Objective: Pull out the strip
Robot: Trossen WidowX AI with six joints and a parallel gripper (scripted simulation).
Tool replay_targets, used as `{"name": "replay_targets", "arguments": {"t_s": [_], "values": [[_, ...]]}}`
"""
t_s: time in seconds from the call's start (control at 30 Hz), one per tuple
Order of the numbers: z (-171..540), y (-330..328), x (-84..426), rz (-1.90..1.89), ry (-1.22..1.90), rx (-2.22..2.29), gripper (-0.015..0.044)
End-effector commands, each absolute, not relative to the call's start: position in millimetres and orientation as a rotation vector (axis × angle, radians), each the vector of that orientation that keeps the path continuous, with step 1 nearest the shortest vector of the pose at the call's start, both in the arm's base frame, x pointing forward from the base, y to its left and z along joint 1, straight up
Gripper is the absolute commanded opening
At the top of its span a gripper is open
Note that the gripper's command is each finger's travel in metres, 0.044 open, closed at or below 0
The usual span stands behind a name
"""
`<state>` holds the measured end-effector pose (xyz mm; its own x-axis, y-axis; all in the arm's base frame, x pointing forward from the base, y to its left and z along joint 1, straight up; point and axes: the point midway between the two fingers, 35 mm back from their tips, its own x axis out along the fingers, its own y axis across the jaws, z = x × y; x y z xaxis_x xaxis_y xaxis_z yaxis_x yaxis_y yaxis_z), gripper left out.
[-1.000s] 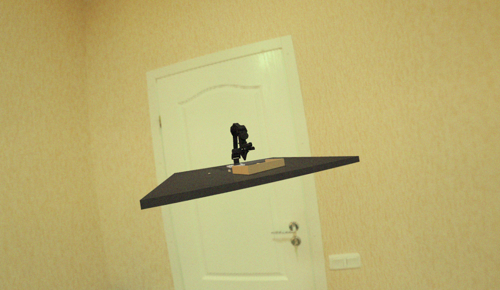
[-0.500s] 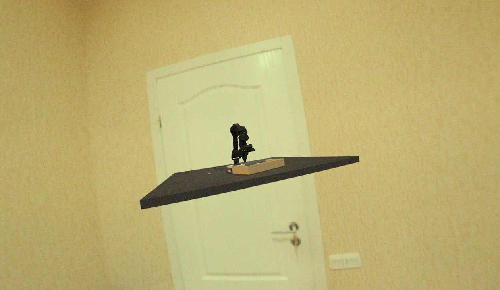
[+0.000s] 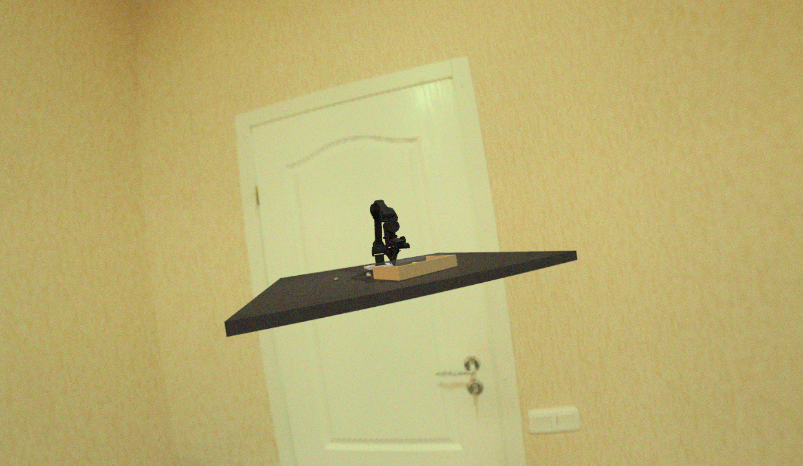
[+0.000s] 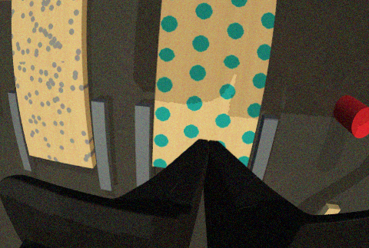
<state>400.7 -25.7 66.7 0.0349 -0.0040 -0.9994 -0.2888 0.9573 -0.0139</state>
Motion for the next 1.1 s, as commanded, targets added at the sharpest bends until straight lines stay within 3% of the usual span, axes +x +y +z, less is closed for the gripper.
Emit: {"name": "replay_targets", "arguments": {"t_s": [0.0,1.07], "values": [[60.7,-25.9,400.4,0.227,1.523,-0.238,0.0000],[38.6,-26.7,397.9,0.227,1.523,-0.238,0.0000]]}}
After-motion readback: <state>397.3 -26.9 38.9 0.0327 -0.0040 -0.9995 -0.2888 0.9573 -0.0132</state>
